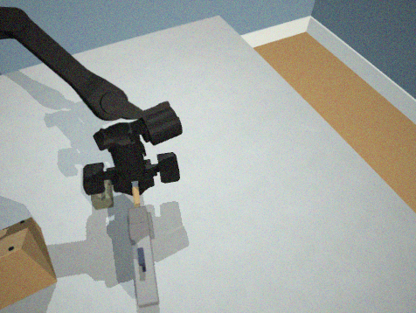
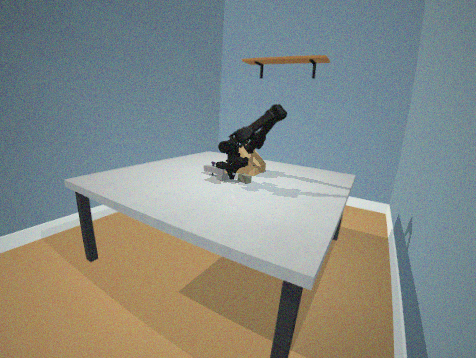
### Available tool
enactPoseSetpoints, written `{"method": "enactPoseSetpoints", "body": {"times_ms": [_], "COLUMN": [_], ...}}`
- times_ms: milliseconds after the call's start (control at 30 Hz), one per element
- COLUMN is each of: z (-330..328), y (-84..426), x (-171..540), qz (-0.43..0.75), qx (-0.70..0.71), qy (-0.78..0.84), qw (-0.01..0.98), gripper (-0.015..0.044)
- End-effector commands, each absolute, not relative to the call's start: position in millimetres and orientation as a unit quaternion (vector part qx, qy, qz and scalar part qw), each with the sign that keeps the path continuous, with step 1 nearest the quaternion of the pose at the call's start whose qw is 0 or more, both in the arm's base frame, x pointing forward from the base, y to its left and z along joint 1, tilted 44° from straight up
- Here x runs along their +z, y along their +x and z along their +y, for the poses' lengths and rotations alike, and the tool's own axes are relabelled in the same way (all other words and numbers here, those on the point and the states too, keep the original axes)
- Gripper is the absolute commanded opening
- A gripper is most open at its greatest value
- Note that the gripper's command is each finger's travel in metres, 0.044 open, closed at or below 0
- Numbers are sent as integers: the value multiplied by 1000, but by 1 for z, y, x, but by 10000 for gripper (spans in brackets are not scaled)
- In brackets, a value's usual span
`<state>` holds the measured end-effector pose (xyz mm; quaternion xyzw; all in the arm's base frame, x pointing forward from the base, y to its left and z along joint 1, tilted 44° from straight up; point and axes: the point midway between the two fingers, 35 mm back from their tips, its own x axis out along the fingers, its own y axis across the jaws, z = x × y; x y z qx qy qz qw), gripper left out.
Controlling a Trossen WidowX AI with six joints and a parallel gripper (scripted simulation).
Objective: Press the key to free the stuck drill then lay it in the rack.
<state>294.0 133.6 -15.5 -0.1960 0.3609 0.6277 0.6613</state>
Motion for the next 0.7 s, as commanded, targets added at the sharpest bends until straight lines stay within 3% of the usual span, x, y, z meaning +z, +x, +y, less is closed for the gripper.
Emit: {"method": "enactPoseSetpoints", "body": {"times_ms": [0, 667], "z": [137, 154], "y": [296, 303], "x": [-12, 9], "qz": [361, 361], "qx": [627, 627], "qy": [-195, -195], "qw": [662, 662], "gripper": [0, 0]}}
